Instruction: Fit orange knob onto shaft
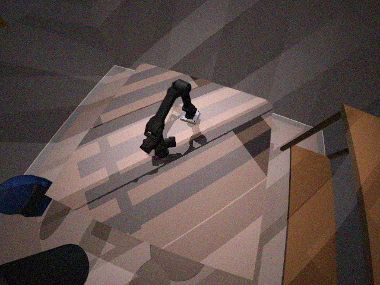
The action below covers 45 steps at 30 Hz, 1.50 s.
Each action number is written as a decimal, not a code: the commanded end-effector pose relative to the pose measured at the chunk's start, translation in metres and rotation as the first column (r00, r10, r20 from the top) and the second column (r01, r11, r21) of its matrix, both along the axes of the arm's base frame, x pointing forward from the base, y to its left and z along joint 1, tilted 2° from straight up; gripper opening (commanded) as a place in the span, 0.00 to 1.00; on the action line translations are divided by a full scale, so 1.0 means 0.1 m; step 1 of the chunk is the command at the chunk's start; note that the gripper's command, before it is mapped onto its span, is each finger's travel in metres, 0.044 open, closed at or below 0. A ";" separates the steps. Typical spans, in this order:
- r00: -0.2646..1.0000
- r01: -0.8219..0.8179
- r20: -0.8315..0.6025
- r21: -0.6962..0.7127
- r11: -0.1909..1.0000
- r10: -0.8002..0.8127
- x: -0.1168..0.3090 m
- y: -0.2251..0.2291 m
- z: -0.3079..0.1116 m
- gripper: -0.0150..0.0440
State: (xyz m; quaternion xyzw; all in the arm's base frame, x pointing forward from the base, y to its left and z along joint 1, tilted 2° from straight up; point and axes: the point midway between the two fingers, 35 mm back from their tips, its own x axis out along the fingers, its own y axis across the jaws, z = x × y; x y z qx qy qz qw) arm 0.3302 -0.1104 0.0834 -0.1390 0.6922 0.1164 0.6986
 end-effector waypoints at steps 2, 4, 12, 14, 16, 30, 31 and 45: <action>1.000 0.006 0.000 -0.002 1.000 -0.006 0.00 0.00 0.00 0.25; 1.000 0.006 0.000 -0.002 1.000 -0.006 0.00 0.00 0.00 0.25; 1.000 -0.017 -0.001 -0.003 1.000 0.017 0.00 0.00 -0.01 0.25; 1.000 -0.017 -0.001 -0.003 1.000 0.017 0.00 0.00 -0.01 0.25; 1.000 -0.013 0.000 -0.003 1.000 0.013 0.00 0.00 -0.01 0.25; 1.000 0.027 0.001 -0.002 1.000 -0.027 0.00 0.00 -0.02 0.25; 1.000 0.027 0.001 -0.002 1.000 -0.027 0.00 0.00 -0.02 0.25; 1.000 -0.021 -0.001 -0.003 1.000 0.021 -0.02 0.00 -0.03 0.25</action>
